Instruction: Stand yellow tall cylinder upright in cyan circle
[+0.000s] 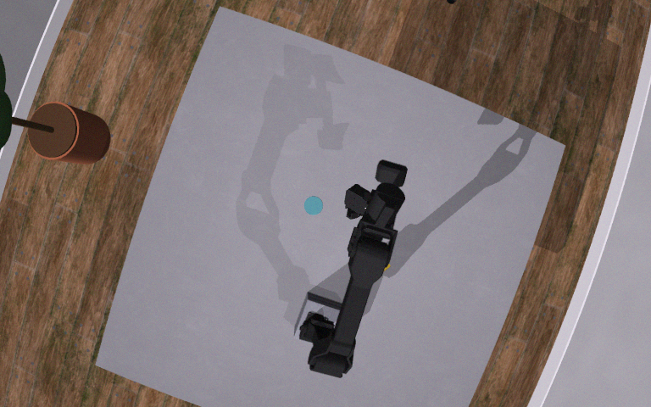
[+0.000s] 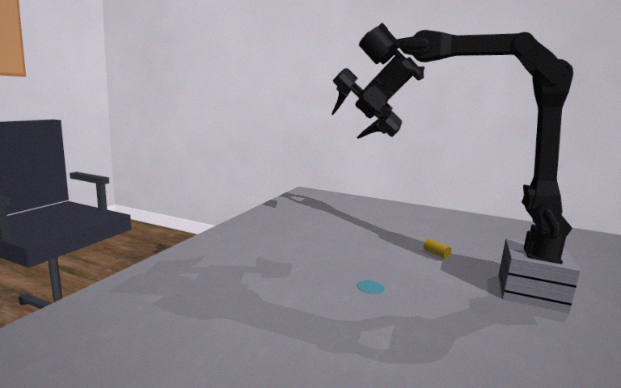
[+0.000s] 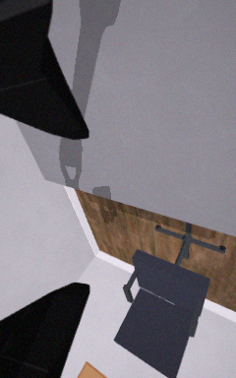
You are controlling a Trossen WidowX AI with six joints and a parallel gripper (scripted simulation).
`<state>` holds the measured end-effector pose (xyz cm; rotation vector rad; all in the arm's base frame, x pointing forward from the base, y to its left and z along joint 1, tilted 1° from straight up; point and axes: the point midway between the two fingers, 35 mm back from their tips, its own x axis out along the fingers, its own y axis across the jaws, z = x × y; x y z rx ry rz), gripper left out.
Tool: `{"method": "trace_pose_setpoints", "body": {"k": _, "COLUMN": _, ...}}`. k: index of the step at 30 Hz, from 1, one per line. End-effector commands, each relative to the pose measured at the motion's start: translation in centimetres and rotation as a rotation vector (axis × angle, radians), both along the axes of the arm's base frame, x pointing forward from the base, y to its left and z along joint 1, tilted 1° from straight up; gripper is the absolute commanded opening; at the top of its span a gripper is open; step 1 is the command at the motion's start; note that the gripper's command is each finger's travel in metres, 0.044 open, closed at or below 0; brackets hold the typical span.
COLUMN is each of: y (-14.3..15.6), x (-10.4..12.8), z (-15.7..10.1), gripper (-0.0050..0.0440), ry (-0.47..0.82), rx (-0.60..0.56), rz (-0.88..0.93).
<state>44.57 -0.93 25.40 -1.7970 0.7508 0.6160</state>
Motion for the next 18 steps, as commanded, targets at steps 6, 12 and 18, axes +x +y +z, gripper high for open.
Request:
{"method": "trace_pose_setpoints", "body": {"k": 6, "y": -0.01, "x": -0.15, "z": 1.25, "gripper": 0.04, "ry": -0.031, "rx": 0.002, "rz": 0.0}}
{"method": "trace_pose_setpoints", "body": {"k": 12, "y": -0.01, "x": -0.15, "z": 1.25, "gripper": 0.04, "ry": -0.031, "rx": 0.002, "rz": 0.0}}
{"method": "trace_pose_setpoints", "body": {"k": 18, "y": -0.16, "x": -0.24, "z": 0.91, "gripper": 0.0376, "ry": -0.024, "rx": 0.009, "rz": -0.01}}
